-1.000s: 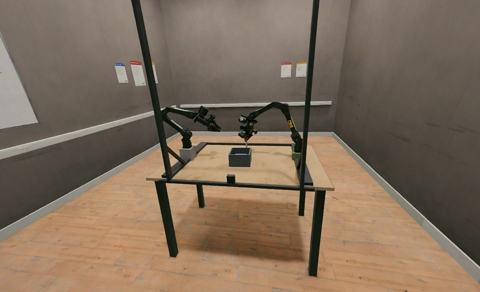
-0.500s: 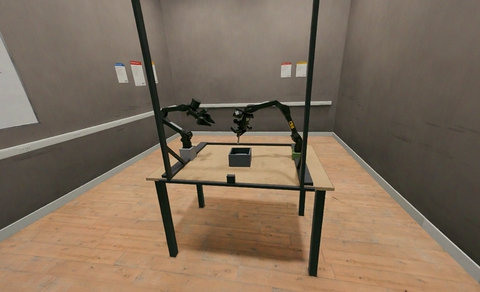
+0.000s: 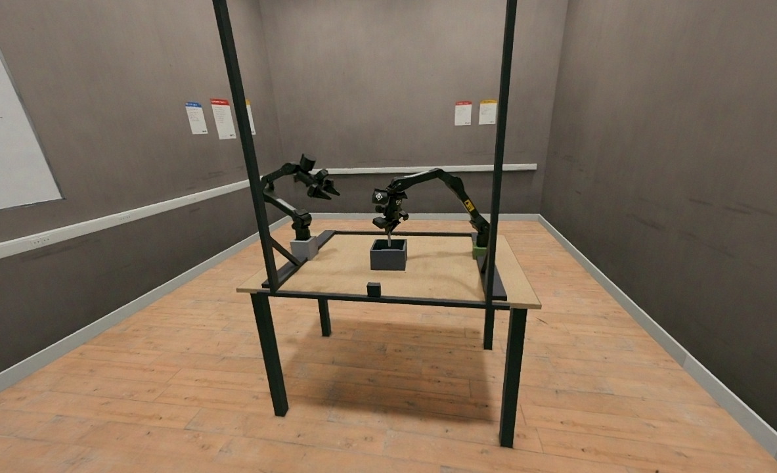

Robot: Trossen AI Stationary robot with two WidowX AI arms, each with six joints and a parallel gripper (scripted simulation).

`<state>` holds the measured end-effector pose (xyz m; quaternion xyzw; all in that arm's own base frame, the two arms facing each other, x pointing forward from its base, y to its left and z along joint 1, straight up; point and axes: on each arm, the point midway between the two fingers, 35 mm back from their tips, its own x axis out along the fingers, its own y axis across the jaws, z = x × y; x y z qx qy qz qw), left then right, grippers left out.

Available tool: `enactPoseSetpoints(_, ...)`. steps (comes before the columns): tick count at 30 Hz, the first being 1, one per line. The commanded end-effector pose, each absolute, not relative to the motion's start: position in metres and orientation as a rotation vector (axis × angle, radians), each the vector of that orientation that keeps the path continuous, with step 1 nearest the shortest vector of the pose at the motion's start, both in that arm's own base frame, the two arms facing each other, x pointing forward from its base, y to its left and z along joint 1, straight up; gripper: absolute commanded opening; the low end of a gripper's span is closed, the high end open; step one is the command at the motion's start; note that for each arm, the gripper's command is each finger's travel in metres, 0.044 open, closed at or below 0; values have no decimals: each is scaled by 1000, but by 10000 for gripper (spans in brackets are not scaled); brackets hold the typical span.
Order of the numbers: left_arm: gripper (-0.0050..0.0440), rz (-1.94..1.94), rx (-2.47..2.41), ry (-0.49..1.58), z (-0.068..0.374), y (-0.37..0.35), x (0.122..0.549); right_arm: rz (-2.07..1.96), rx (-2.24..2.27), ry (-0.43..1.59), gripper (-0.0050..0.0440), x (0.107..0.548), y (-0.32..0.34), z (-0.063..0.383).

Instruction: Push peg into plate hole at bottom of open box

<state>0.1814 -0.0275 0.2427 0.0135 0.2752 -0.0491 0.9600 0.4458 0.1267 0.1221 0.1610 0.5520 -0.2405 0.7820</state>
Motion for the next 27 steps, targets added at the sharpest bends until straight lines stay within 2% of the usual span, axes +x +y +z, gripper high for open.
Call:
enactPoseSetpoints(1,440,-98,26,545,249,-27,181,-492,373,1162,26,448,132,136)
enactPoseSetpoints(27,440,-99,26,549,247,-28,181,-498,365,1170,26,446,132,110)
